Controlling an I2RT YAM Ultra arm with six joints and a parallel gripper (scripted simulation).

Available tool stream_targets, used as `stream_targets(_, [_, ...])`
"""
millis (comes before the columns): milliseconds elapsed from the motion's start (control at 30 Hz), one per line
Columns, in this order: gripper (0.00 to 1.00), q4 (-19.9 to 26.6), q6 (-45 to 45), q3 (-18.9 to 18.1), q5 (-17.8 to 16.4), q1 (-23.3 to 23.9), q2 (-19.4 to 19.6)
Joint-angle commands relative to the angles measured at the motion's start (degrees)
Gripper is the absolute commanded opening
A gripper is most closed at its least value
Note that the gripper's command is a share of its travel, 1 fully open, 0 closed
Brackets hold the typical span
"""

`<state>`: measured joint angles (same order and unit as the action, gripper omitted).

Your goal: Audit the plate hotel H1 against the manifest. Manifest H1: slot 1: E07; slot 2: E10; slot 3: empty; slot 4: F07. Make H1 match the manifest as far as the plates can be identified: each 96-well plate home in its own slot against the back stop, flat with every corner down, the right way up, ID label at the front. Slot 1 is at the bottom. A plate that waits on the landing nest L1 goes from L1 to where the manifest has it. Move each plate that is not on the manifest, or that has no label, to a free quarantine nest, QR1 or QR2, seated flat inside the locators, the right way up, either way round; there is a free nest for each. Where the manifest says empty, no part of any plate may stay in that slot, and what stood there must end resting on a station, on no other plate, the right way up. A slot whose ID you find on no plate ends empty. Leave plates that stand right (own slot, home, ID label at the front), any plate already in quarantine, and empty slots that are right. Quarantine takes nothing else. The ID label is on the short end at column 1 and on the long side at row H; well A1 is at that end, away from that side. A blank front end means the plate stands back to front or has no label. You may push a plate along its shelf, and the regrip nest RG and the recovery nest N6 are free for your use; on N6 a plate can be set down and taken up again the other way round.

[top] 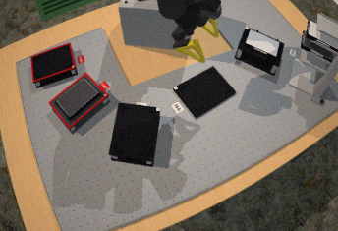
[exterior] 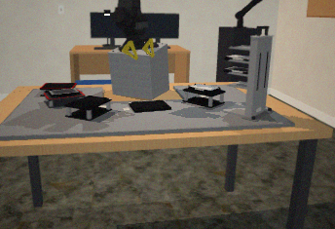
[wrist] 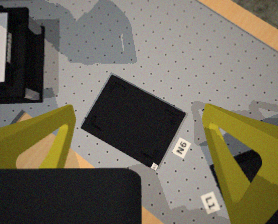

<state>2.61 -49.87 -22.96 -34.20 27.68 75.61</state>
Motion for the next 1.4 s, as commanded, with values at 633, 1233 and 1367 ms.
stream_targets(633, [1.0,-3.2,-1.8,-1.2,-1.8,-0.1,-0.2])
stream_targets(1233, [1.0,-3.2,-1.8,-1.2,-1.8,-0.1,-0.2])
stream_targets(1367, [1.0,-3.2,-1.8,-1.2,-1.8,-0.1,-0.2])
